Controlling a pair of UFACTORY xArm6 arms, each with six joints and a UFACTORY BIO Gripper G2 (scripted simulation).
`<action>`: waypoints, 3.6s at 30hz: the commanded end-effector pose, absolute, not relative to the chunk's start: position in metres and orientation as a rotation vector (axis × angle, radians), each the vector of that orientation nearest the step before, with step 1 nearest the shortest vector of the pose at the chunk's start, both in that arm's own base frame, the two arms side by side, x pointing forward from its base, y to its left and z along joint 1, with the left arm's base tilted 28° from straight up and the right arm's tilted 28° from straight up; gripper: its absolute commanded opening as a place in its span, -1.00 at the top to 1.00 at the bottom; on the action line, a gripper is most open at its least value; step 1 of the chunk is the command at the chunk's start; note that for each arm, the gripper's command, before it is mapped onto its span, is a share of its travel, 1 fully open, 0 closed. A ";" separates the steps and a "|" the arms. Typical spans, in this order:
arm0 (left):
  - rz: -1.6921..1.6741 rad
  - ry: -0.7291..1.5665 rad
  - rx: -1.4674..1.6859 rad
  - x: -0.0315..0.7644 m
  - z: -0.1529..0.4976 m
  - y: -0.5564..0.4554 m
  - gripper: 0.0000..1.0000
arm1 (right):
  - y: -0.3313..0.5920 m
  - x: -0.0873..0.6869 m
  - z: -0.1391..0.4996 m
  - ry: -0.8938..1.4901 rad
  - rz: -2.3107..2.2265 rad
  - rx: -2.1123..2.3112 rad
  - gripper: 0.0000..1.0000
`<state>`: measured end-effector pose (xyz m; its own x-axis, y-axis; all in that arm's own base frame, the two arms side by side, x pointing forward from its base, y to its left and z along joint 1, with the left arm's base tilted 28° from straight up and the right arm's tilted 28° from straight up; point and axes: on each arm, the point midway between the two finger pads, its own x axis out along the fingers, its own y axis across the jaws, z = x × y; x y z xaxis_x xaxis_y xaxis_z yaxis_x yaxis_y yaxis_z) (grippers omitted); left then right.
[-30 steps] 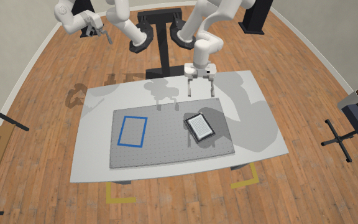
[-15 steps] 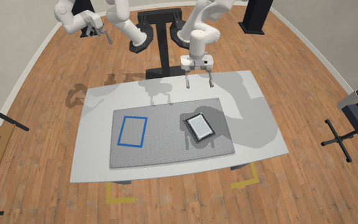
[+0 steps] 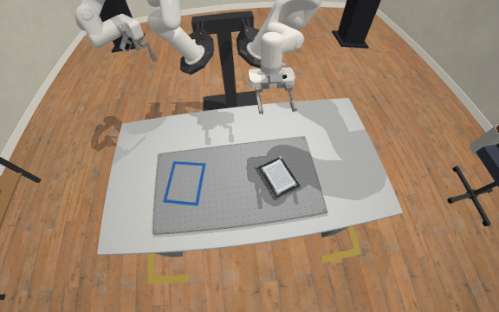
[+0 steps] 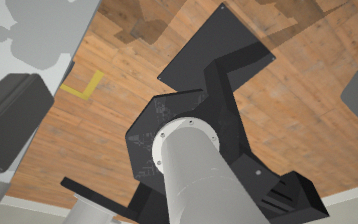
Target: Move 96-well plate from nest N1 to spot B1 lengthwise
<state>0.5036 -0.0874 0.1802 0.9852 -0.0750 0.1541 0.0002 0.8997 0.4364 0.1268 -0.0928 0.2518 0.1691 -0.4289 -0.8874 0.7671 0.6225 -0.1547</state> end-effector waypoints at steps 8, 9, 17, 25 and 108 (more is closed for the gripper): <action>0.092 -0.202 0.437 0.518 0.170 -0.081 0.25 | -0.093 0.127 0.253 1.102 -0.877 0.366 -1.00; 0.124 -0.209 0.434 0.522 0.167 -0.080 0.25 | -0.093 0.127 0.253 1.102 -0.877 0.366 -1.00; 0.321 -0.253 0.412 0.543 0.149 -0.069 0.25 | -0.093 0.127 0.253 1.102 -0.877 0.366 -1.00; 0.323 -0.253 0.412 0.572 0.125 -0.056 0.25 | -0.093 0.127 0.253 1.102 -0.877 0.366 -1.00; 0.323 -0.254 0.412 0.672 0.004 0.010 0.25 | -0.093 0.127 0.253 1.102 -0.877 0.366 -1.00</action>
